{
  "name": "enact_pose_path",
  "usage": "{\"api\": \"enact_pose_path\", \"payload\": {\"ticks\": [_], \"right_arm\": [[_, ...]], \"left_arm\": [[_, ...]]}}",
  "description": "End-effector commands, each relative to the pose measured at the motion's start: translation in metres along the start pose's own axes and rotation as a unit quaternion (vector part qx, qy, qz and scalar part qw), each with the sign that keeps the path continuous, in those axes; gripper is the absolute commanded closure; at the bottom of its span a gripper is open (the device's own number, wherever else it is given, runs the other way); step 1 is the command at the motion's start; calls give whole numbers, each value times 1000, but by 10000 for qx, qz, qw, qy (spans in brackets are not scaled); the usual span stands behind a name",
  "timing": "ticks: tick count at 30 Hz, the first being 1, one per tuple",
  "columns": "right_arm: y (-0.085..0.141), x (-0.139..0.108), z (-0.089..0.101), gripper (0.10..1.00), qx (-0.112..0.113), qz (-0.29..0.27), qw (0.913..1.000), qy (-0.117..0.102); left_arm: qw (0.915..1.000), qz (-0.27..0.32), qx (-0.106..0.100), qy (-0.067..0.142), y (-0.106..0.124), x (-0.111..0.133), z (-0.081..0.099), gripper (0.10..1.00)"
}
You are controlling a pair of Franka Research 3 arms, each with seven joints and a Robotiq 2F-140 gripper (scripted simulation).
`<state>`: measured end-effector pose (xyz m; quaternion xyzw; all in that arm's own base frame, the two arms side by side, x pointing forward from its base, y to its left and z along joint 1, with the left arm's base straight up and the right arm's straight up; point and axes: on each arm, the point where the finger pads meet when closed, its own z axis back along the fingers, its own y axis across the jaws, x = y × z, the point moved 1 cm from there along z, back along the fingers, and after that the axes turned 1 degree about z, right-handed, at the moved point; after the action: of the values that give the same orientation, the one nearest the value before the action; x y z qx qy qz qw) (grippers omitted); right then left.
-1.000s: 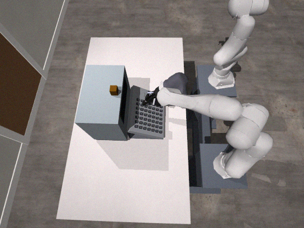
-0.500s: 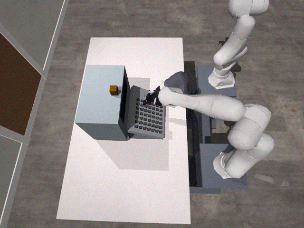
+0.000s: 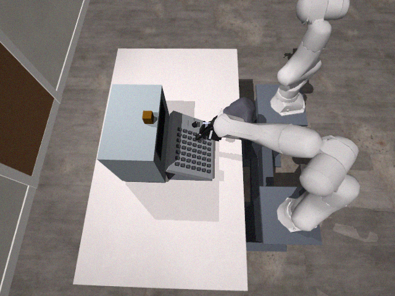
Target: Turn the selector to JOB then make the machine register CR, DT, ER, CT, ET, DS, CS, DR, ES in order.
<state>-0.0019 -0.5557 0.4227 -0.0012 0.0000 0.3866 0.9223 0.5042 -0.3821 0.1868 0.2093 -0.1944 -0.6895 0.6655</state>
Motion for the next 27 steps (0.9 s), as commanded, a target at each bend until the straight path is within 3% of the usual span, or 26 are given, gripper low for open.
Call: {"api": "enact_pose_path", "payload": {"ticks": [1, 27], "right_arm": [[1, 0, 0, 98, 11, 20, 10000, -4], [1, 0, 0, 98, 11, 20, 10000, -4]], "left_arm": [[9995, 283, 94, -50, -7, 4, 2, 999], [9995, 284, 94, -49, -6, 4, -19, 999]]}}
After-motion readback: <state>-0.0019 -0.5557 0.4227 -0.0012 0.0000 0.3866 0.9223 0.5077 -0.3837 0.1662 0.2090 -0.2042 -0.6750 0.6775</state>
